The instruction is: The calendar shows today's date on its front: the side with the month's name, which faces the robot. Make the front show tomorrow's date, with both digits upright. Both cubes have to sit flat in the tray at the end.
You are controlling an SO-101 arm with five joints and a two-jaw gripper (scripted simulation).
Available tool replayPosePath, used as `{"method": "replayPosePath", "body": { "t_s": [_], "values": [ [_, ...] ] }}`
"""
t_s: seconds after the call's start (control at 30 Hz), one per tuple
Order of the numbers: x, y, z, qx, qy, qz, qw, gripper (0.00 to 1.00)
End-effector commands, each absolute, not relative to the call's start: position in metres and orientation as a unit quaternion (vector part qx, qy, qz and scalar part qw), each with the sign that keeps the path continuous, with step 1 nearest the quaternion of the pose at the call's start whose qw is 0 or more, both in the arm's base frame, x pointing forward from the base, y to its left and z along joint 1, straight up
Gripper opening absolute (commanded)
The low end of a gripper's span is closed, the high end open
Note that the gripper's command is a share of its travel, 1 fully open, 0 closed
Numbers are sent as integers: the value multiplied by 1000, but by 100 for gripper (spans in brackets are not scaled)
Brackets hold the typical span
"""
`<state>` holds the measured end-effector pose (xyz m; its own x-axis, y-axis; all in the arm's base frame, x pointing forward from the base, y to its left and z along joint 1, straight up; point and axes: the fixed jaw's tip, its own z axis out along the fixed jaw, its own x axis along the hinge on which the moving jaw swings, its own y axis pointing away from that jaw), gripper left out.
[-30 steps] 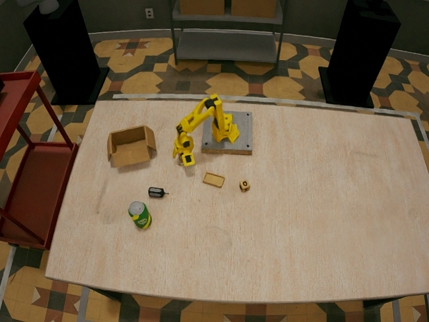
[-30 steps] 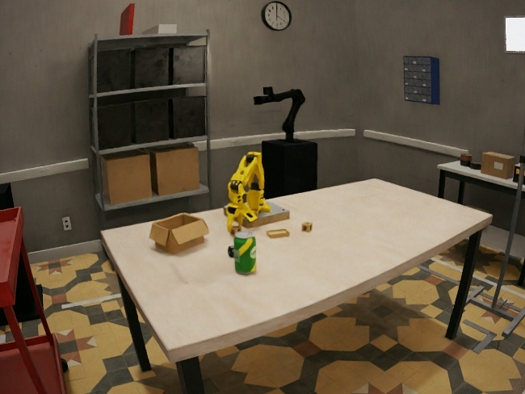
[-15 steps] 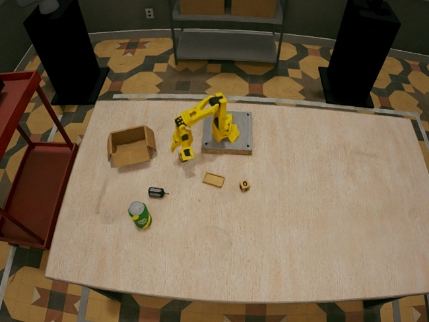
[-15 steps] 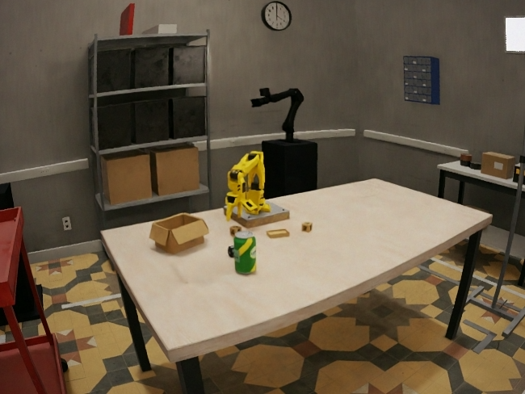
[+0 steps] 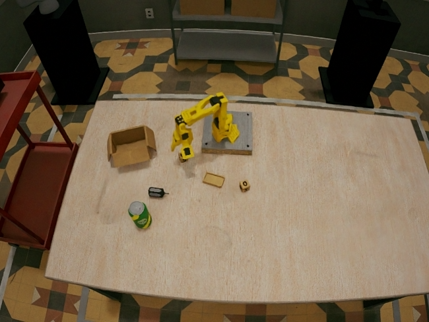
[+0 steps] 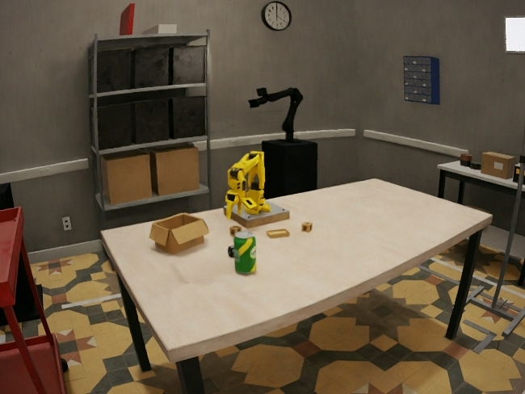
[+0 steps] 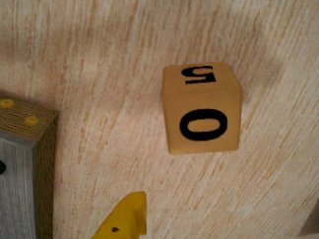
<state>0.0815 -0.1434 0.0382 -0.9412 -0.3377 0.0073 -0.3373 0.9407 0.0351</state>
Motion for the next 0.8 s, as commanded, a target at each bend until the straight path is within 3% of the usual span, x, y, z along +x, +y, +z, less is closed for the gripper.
{"method": "replayPosePath", "body": {
  "t_s": [0.0,0.43,0.77],
  "values": [
    [81,-145,42,173,-985,-9,3,36],
    [82,-147,44,173,-985,-1,0,36],
    [89,-158,78,172,-978,109,-38,35]
  ]
}}
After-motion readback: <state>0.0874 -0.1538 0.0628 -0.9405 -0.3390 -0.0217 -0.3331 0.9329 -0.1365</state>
